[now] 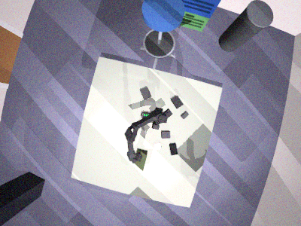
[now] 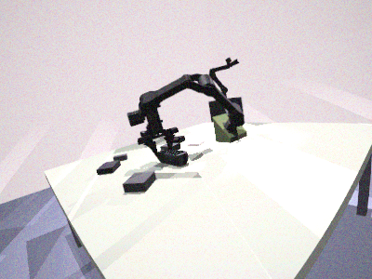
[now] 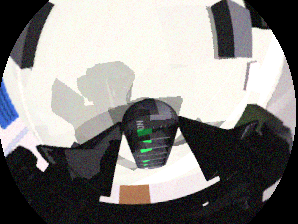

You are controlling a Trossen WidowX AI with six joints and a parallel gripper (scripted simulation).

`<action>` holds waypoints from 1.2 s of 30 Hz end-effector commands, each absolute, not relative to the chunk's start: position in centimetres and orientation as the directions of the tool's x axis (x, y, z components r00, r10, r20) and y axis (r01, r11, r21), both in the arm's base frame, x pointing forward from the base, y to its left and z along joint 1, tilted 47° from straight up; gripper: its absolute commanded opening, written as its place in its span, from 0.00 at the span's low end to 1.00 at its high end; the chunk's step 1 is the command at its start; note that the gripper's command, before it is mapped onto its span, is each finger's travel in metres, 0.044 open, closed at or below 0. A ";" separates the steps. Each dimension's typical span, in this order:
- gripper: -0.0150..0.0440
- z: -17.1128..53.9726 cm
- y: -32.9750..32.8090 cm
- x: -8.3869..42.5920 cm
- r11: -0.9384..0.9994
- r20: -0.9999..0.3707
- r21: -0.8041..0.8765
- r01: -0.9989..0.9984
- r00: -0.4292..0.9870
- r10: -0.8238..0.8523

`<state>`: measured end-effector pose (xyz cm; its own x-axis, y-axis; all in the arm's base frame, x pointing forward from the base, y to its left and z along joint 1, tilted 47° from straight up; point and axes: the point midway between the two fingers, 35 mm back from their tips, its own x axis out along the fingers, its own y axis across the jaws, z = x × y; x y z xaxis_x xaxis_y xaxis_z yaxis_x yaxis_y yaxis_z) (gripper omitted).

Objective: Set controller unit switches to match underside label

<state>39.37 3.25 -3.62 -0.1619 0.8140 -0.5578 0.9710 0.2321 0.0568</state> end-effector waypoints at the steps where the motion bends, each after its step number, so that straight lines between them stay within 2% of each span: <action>1: 0.82 -3.2 3.0 39.5 0.229 -0.559 0.062 0.972 -0.156 0.814; 36: 0.82 -1.2 2.3 39.5 0.229 -0.594 0.061 0.972 -0.149 0.791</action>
<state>39.41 2.67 -1.87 -0.1620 0.7926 -0.5879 0.9691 0.2402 0.0568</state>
